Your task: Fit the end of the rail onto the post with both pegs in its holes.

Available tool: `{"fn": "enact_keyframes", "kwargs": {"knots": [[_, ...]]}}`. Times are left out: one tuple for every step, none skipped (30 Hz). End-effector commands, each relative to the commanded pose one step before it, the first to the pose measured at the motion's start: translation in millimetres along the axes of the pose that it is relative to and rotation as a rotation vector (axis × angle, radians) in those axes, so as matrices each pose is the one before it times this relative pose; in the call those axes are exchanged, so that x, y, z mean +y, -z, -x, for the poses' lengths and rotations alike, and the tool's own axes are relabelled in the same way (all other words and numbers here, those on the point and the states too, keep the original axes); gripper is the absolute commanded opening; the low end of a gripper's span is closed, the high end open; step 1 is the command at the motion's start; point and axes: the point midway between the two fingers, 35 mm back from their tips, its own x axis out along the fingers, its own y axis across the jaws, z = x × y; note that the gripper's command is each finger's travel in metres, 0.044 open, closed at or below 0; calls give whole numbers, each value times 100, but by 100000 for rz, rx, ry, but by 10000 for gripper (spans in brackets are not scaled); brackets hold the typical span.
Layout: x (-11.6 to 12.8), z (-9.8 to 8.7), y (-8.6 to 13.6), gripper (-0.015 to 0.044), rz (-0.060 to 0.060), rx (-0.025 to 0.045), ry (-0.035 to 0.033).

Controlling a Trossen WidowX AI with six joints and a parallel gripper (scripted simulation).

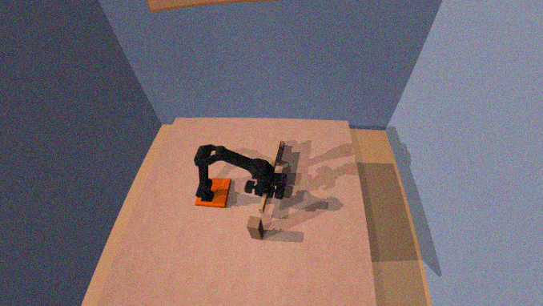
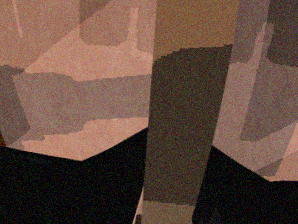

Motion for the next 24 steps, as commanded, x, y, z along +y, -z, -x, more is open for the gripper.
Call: {"fn": "enact_keyframes", "kwargs": {"knots": [[-23, 175, -37, 0, 131, 0, 689], [6, 4, -30, 0, 0, -3, -1], [6, 6, -30, 0, 0, -3, -1], [6, 8, -30, 0, 0, -3, -1], [6, 10, -30, 0, 0, -3, -1], [6, 12, -30, 0, 0, -3, -1], [6, 15, -29, 0, 0, -3, -1], [5, 15, -25, 0, 0, -2, 0], [5, 18, -24, 0, 0, -2, 0], [5, 22, -24, 0, 0, -2, 0], [3, 22, -18, 0, 0, -2, 0], [3, 25, -16, 0, 0, -1, 0], [2, 22, -10, 0, 0, -1, 0], [0, 18, -6, 0, 0, 0, 0], [-1, 16, -3, 0, 0, 0, 0], [-2, 15, -2, 0, 0, 0, 0], [-2, 14, -1, 0, 0, 0, 0], [-3, 14, -1, 0, 0, 0, 0], [-3, 14, -1, 0, 0, 0, 0], [-4, 15, 0, 0, 0, 0, 0], [-5, 15, 0, 0, 0, 0, 0], [-5, 15, 0, 0, 0, 0, 0], [-5, 16, 0, 0, 0, 0, 1], [-6, 15, 0, 0, 0, 0, 1]]}}
